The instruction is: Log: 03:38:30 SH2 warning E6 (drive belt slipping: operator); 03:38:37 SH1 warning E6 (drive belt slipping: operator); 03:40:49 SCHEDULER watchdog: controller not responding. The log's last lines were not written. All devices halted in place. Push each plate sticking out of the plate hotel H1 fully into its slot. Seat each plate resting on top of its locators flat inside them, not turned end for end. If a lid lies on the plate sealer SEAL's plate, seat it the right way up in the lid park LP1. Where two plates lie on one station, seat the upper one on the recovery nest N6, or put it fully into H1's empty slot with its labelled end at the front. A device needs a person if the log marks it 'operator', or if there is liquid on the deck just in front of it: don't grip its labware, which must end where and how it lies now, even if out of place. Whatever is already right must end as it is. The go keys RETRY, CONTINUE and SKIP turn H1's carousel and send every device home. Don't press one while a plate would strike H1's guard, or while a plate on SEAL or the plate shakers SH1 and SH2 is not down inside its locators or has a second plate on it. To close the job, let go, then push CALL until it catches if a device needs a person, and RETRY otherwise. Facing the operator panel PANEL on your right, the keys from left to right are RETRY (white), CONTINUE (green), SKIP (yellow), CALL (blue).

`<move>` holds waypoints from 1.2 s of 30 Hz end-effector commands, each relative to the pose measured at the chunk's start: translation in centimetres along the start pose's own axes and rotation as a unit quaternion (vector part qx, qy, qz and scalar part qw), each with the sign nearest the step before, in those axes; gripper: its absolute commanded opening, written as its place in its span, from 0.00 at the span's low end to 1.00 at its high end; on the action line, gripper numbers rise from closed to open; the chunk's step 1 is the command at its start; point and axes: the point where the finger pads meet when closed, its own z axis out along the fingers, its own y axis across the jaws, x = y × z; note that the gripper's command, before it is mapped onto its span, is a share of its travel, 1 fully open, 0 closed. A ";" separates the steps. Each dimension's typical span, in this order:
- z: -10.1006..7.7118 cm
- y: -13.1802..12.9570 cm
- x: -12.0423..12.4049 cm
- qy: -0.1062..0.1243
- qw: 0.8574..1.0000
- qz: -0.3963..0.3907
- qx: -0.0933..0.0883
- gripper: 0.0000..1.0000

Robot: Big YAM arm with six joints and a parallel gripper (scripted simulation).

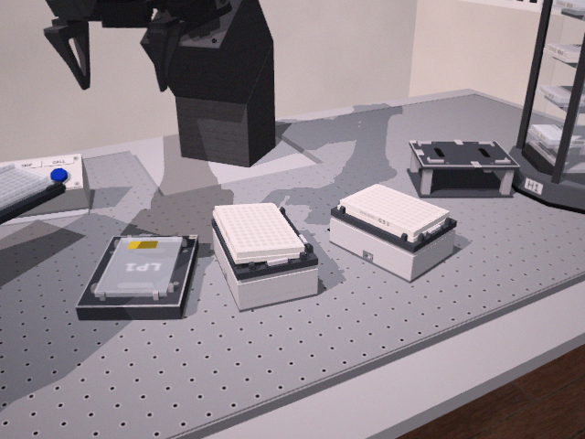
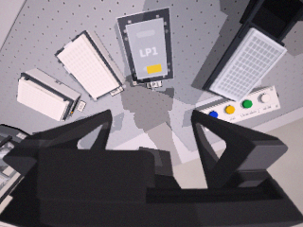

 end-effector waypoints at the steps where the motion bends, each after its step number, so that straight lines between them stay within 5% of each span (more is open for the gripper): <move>1: -1.1 -0.7 -2.8 -0.026 1.000 -0.005 -0.005 1.00; 5: -0.7 -1.8 -3.4 -0.021 1.000 -0.007 -0.003 1.00; 14: -1.1 -5.0 -4.2 -0.027 0.988 0.150 -0.005 1.00; 36: -0.8 -11.0 -5.0 -0.015 0.991 0.134 0.000 1.00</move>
